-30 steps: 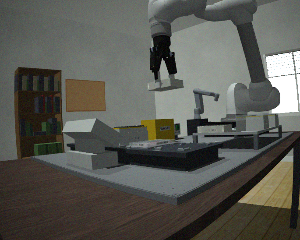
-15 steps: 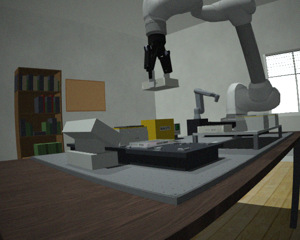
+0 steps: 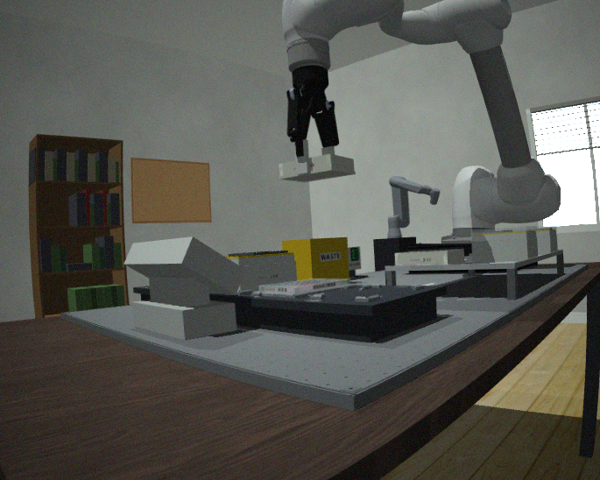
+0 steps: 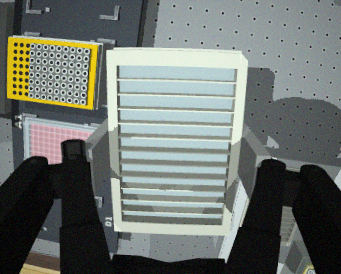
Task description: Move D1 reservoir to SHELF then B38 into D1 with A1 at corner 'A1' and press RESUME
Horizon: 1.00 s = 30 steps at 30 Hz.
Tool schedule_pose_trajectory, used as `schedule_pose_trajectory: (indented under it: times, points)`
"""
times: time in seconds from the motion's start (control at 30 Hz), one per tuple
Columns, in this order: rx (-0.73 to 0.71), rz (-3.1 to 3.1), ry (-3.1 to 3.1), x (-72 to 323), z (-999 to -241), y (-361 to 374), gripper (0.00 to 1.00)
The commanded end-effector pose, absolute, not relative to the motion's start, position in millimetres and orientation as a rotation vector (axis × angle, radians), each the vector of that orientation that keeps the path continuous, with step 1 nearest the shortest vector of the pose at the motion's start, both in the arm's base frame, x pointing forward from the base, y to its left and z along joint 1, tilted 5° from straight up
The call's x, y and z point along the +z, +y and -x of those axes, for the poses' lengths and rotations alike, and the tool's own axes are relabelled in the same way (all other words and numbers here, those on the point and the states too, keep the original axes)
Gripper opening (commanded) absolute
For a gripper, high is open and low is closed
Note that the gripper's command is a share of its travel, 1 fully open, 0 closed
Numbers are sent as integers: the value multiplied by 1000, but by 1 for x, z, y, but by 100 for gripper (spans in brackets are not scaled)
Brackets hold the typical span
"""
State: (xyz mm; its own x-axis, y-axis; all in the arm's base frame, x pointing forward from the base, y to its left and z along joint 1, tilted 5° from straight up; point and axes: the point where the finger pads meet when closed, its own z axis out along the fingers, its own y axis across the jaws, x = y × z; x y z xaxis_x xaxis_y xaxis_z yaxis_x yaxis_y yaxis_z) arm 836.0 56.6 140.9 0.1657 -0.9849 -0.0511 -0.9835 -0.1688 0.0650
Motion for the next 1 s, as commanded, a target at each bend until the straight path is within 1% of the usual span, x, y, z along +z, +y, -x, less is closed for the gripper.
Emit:
schedule_pose_trajectory:
  times: [0.0,0.97]
  points:
    - [-128,-2466,-1920,141,-836,57,0]
    - [-130,-2884,-1258,141,-836,57,0]
